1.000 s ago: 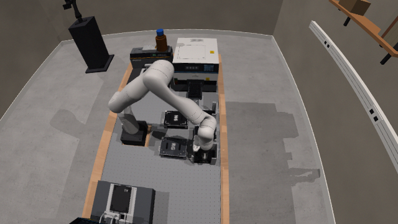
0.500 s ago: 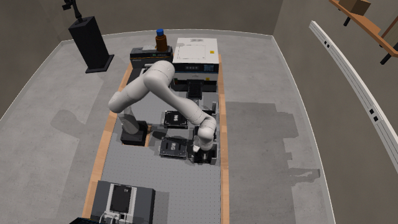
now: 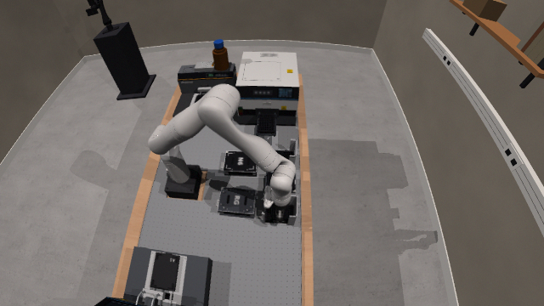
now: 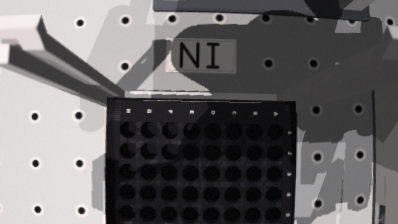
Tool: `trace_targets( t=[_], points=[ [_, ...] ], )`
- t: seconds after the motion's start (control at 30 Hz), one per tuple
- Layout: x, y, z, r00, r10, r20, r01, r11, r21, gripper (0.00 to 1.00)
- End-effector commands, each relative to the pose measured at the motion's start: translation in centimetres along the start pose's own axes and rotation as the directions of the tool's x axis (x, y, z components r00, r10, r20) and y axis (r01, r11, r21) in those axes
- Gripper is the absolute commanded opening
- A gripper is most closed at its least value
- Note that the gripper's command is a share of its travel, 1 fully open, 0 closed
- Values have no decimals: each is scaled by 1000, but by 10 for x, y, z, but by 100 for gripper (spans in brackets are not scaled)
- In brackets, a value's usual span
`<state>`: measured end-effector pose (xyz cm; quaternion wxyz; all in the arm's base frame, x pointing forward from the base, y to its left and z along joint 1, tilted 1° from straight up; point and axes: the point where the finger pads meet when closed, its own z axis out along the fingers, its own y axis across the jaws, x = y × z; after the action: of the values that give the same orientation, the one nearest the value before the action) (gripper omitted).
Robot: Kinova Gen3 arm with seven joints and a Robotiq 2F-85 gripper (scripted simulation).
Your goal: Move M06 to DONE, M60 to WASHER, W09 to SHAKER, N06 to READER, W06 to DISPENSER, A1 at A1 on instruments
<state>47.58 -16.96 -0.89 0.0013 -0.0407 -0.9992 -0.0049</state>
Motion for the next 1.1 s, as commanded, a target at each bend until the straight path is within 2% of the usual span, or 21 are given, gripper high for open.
trace_targets(
  t=[0.0,0.23,1.07],
  points=[
    [-1,0,4,1000,0,2,0,1000,0,100],
    [-1,0,11,1000,0,2,0,1000,0,100],
    [-1,0,14,1000,0,2,0,1000,0,100]
  ],
)
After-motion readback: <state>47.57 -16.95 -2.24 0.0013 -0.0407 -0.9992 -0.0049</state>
